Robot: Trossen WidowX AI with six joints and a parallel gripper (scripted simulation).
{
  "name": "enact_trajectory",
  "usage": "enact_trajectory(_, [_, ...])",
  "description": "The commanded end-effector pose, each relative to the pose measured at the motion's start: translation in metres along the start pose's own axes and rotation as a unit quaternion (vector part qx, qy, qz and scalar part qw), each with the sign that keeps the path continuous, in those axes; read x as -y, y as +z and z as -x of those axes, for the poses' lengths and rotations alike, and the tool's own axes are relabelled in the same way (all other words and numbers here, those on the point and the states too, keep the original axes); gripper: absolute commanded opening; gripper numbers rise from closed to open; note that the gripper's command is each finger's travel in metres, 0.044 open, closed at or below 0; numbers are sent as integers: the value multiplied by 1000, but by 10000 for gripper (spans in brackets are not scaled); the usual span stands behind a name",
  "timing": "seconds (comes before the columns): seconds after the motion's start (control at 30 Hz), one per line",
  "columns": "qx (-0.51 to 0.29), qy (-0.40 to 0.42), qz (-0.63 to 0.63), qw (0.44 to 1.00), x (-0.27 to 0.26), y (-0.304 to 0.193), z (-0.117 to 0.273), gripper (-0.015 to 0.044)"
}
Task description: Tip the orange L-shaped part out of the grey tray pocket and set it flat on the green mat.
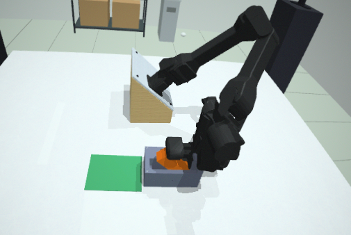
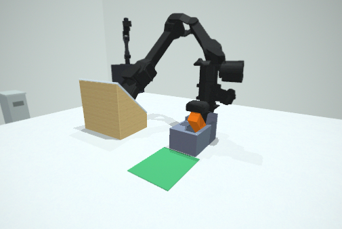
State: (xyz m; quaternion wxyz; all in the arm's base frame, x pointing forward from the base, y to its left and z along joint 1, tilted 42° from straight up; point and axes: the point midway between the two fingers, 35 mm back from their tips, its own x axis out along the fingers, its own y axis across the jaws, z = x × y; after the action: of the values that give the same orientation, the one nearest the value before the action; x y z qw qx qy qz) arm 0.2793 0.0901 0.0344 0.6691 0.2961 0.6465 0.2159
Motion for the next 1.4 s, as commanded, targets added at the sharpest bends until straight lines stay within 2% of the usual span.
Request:
enact_trajectory(0.0, [-3, -3, -6, 1000, 3, -2, -2, 180])
enact_trajectory(0.9, [-3, -3, -6, 1000, -9, -1, 14, 180])
enact_trajectory(1.0, [-3, -7, -6, 1000, -5, 2, 35, 180])
enact_trajectory(1.2, [-4, -5, -6, 1000, 2, 0, 106, 180])
enact_trajectory(1.37, [-4, -5, -6, 1000, 3, -1, 108, 180])
